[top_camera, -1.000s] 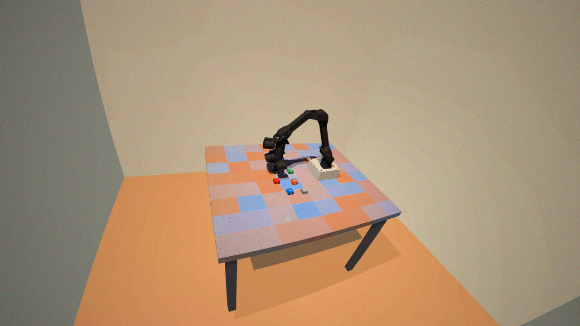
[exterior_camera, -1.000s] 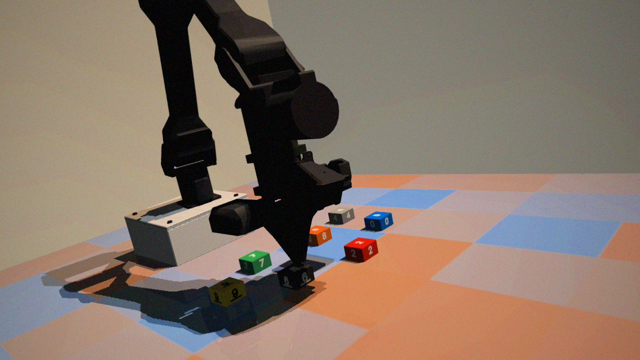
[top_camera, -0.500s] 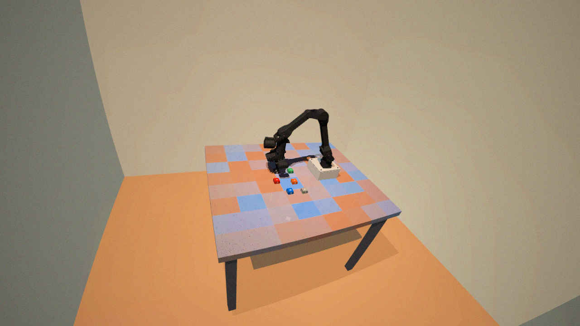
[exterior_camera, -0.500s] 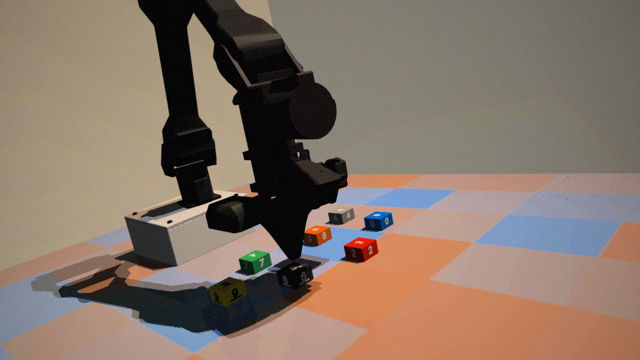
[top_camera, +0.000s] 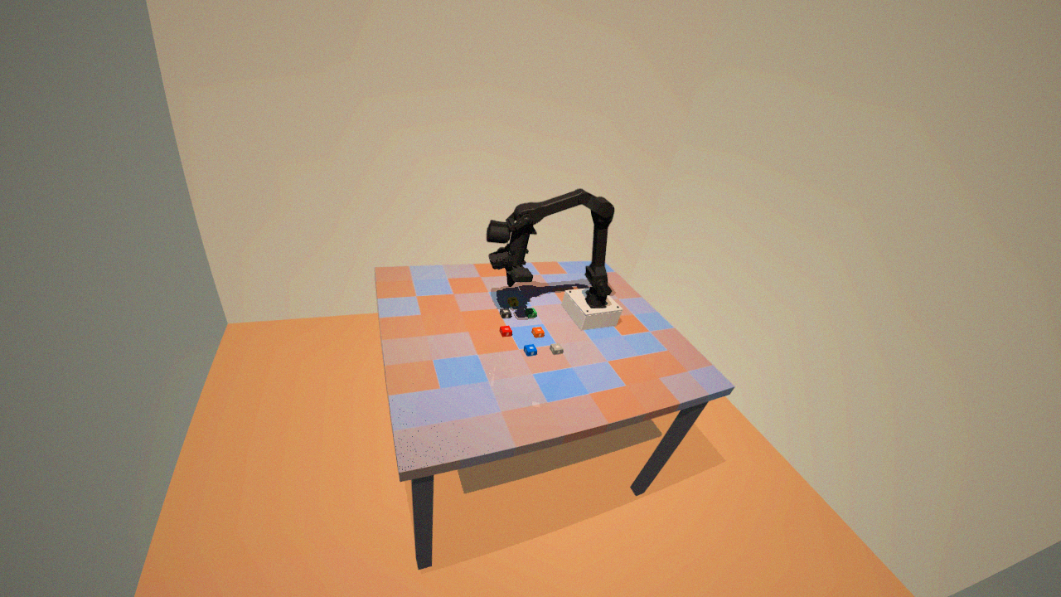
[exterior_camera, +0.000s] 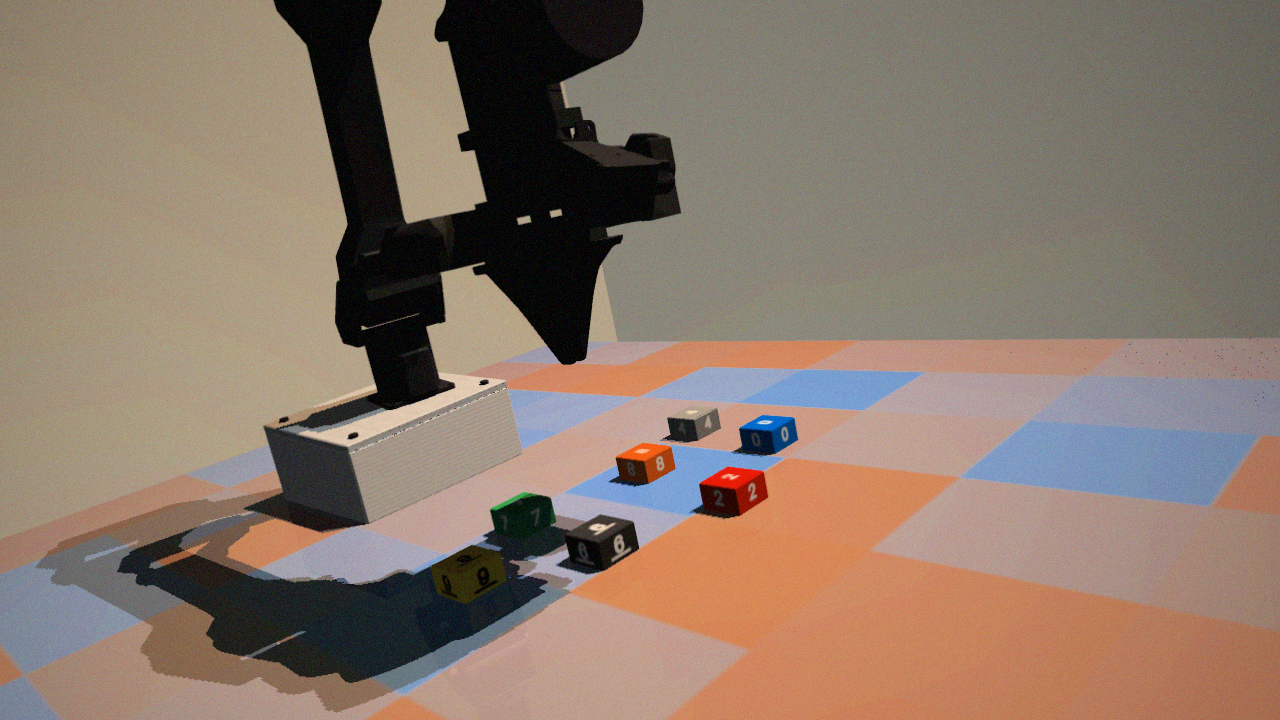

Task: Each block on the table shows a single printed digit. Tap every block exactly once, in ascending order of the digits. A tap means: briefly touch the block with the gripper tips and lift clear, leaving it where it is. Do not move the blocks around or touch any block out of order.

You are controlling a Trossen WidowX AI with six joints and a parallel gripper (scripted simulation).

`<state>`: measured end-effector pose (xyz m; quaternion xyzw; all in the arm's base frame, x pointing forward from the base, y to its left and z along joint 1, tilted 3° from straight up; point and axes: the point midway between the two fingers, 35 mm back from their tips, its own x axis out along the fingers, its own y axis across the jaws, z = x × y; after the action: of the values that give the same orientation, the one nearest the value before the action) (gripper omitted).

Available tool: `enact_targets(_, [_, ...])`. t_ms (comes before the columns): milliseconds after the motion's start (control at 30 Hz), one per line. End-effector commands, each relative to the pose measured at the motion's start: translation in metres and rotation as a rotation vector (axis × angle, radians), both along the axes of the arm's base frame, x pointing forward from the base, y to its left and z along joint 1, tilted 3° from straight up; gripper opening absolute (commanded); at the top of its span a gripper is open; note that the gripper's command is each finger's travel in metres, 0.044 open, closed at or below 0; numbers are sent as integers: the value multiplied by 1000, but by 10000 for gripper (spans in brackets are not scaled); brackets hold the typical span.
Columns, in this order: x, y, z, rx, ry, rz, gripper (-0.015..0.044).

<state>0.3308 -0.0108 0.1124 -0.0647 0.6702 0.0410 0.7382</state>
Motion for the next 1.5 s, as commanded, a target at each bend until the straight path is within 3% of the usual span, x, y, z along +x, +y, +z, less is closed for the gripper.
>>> enact_targets(0, [-28, -6, -1, 3, 25, 2, 20])
enact_targets(233, [-91, -18, -9, 2, 30, 2, 20])
enact_targets(367, [-91, -18, -12, 2, 30, 2, 20])
enact_targets(567, [-86, -20, -88, 2, 30, 2, 20])
enact_targets(1467, [-84, -21, -121, 2, 31, 2, 20])
